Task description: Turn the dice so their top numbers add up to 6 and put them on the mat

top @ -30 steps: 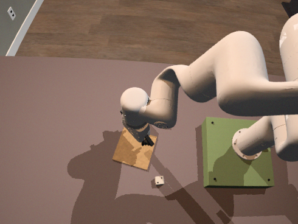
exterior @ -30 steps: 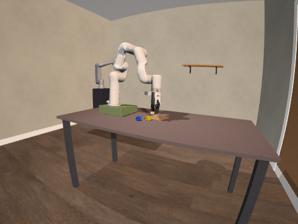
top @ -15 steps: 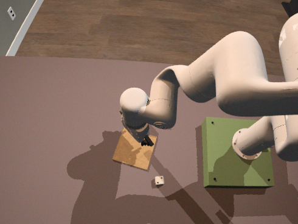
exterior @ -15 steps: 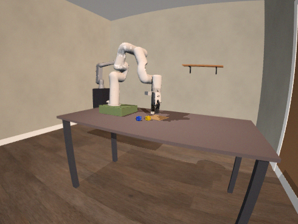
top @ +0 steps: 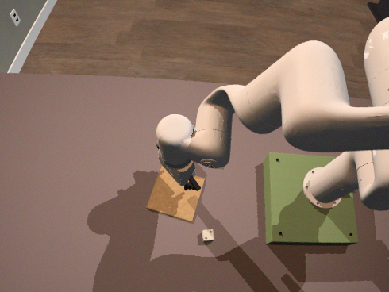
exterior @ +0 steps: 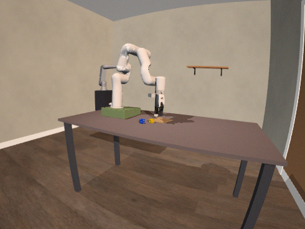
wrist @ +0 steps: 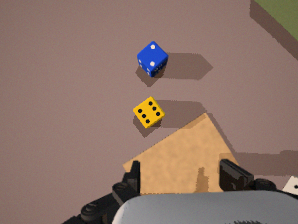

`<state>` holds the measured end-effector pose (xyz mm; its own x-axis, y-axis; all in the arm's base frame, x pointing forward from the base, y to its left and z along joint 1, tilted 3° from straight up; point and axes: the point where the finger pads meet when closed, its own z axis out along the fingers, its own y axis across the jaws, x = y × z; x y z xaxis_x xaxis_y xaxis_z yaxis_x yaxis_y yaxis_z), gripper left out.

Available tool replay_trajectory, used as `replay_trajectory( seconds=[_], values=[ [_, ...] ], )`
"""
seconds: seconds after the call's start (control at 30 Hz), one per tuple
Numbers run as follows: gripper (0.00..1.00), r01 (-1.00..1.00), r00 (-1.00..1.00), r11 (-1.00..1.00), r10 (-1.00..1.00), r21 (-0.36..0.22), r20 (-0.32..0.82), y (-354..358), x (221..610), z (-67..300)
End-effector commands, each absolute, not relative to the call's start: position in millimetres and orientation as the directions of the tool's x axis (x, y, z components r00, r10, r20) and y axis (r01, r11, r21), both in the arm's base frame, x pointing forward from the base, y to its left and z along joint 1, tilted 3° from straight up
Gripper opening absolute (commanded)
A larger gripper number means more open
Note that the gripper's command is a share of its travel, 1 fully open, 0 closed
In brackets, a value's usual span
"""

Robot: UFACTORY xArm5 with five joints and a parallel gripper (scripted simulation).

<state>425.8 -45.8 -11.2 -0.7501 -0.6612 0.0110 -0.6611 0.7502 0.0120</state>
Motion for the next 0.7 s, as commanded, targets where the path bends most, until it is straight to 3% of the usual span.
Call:
replay_trajectory(
  seconds=[0.0, 0.67],
  values=[
    [1.00, -0.661, -0.750, 0.750, -0.661, 0.009, 0.009, -45.9, 427.2, -10.1],
    [1.00, -0.661, -0.750, 0.750, -0.661, 0.009, 0.009, -15.6, 419.8, -8.4]
  ],
)
